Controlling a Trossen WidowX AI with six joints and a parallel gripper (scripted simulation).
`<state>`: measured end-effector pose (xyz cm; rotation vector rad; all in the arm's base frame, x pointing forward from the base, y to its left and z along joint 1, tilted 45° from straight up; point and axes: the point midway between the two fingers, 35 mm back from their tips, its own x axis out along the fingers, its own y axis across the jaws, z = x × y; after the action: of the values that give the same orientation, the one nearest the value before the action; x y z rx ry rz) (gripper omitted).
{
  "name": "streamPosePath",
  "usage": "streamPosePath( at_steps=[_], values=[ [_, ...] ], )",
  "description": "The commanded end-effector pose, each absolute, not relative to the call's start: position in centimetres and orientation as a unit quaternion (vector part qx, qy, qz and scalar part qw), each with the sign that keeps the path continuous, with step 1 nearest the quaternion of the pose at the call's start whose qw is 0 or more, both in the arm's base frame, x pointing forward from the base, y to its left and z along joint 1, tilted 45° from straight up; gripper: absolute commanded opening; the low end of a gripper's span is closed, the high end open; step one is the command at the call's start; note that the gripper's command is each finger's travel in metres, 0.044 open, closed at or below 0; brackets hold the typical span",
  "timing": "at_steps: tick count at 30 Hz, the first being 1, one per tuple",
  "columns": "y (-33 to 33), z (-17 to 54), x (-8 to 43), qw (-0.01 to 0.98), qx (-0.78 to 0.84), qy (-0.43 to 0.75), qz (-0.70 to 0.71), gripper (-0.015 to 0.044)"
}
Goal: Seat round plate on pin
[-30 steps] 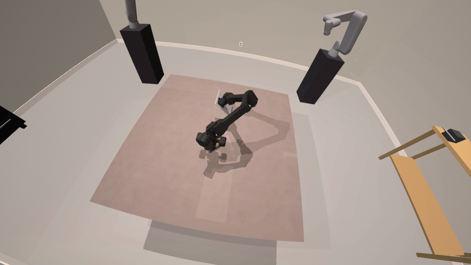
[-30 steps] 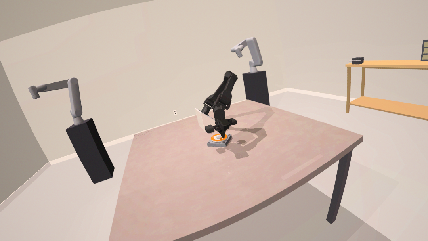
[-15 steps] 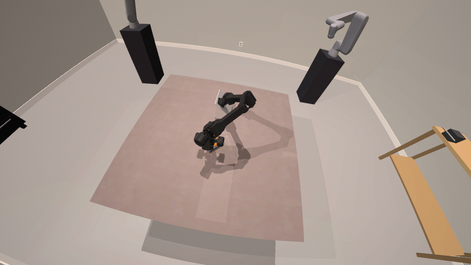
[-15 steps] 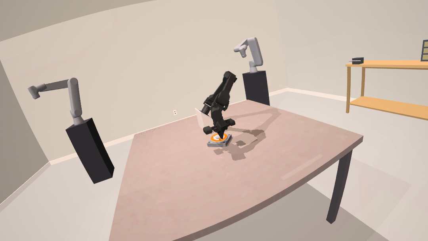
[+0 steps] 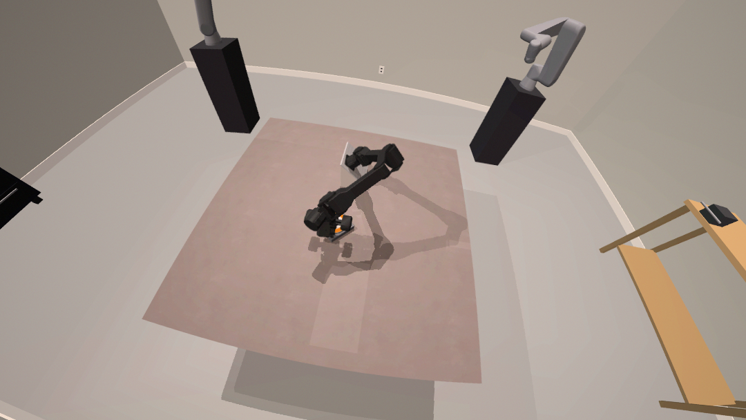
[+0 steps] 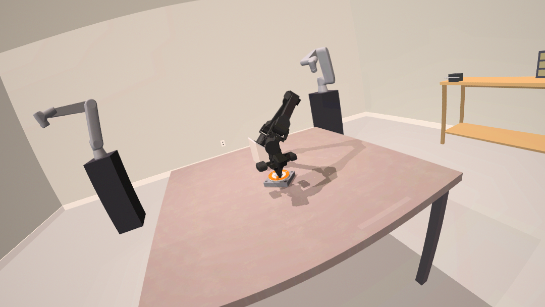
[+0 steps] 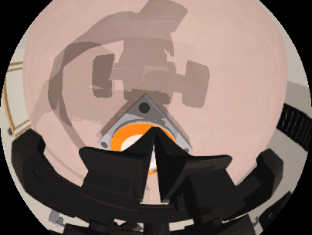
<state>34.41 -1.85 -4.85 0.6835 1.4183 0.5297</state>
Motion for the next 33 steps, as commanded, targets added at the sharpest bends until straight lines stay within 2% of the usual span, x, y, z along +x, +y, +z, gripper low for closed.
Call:
streamPosePath(
  at_steps=[1, 33],
  values=[
    [-2.2, -5.5, 34.0, 0.673, 0.302, 0.634, 0.233, 0.0],
    [-3.6, -7.0, 31.9, 0.673, 0.301, 0.635, 0.233, 0.0]
  ],
)
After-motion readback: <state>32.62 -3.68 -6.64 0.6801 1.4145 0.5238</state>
